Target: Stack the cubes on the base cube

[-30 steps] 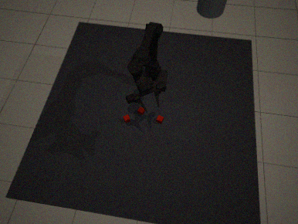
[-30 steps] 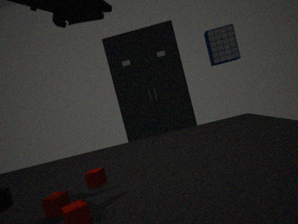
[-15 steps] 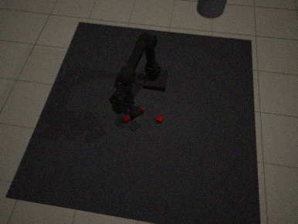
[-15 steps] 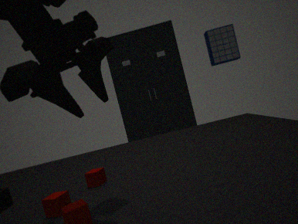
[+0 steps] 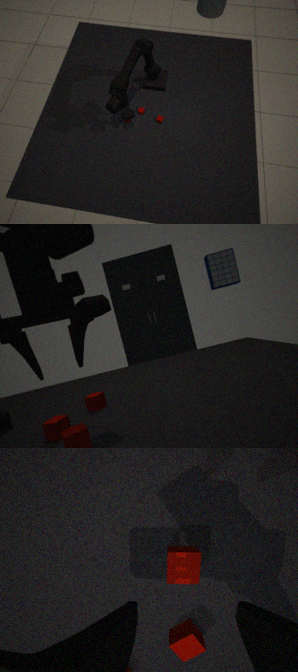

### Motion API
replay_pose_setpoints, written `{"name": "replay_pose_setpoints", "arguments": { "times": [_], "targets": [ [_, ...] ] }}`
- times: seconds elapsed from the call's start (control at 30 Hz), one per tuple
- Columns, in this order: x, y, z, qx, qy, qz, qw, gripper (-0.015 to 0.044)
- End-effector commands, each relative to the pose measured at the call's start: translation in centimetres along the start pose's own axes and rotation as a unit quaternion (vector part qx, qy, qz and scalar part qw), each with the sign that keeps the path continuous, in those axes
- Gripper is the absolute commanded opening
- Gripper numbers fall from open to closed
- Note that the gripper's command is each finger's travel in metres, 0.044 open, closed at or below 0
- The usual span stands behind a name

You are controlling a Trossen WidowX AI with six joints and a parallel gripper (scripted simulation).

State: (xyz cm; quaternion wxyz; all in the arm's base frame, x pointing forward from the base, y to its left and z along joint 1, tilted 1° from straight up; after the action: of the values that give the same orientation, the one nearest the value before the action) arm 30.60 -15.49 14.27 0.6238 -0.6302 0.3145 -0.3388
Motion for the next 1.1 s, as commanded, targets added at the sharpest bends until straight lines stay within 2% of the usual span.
{"name": "replay_pose_setpoints", "arguments": {
  "times": [0.0,0.1,1.07],
  "targets": [
    [-0.2,3.3,-0.2,-0.009,0.004,0.011,1.000,0.0265],
    [-0.3,5.3,-0.3,-0.009,0.004,0.011,1.000,0.0265],
    [-0.4,9.6,-0.4,-0.009,0.004,0.011,1.000,0.0265]
  ]
}}
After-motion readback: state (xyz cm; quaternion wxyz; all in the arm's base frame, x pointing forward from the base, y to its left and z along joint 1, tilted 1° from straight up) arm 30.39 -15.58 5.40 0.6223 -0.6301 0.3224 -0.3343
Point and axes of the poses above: the point midway between the two fingers, 35 mm back from their tips, its own y axis out along the fingers, its own z axis across the jaws, x = y × z, the point moved 3 cm from there along -y, back along the fingers, and after that the axes turned 8 degrees about -y, right-handed, at the moved point
